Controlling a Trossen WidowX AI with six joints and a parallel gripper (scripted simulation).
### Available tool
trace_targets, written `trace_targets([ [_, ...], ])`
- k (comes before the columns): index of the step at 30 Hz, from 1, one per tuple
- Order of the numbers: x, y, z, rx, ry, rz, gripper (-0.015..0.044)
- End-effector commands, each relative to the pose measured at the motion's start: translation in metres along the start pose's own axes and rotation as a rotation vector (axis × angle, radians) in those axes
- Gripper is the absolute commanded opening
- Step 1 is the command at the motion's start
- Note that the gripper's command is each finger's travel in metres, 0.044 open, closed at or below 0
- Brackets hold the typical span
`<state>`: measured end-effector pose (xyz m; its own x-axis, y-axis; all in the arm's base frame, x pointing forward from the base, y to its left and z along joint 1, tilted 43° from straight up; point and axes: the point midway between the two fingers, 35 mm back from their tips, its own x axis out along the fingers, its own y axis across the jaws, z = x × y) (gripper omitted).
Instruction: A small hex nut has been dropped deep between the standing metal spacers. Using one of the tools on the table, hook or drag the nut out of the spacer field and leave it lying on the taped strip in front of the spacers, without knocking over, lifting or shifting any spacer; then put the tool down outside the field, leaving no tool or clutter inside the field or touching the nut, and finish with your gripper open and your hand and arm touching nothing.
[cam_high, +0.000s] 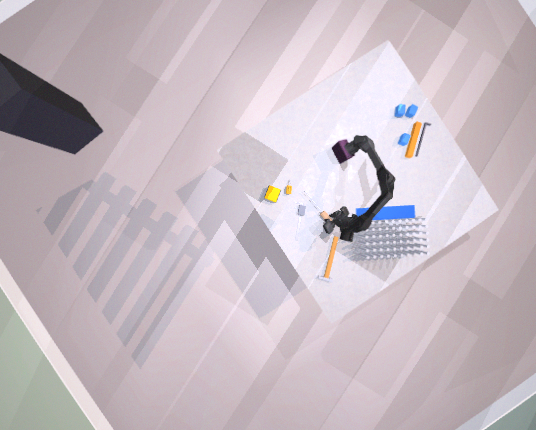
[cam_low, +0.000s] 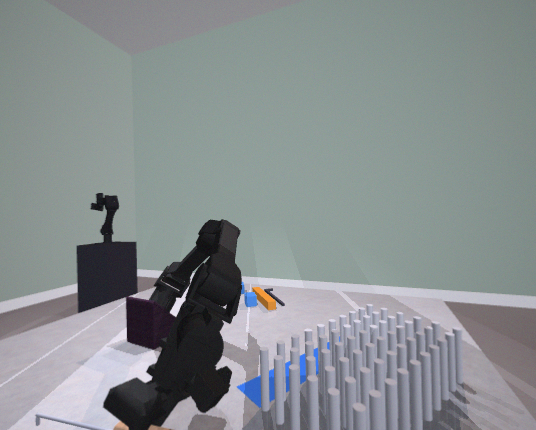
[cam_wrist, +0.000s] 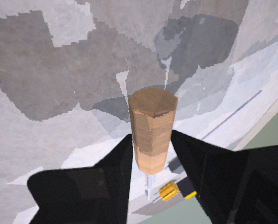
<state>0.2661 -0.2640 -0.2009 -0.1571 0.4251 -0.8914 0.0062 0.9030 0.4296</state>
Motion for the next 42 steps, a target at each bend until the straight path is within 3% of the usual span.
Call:
trace_targets([
  [1,-0.024,-0.013,-0.004,-0.001,-0.008,-0.019,0.0000],
  [19,-0.116,-0.037,-0.043,-0.003,-0.006,-0.025,0.0000],
  [25,-0.119,-0.036,-0.045,-0.007,-0.007,-0.025,0.0000],
  [42,-0.180,0.022,-0.018,-0.403,-0.164,-0.070,0.0000],
])
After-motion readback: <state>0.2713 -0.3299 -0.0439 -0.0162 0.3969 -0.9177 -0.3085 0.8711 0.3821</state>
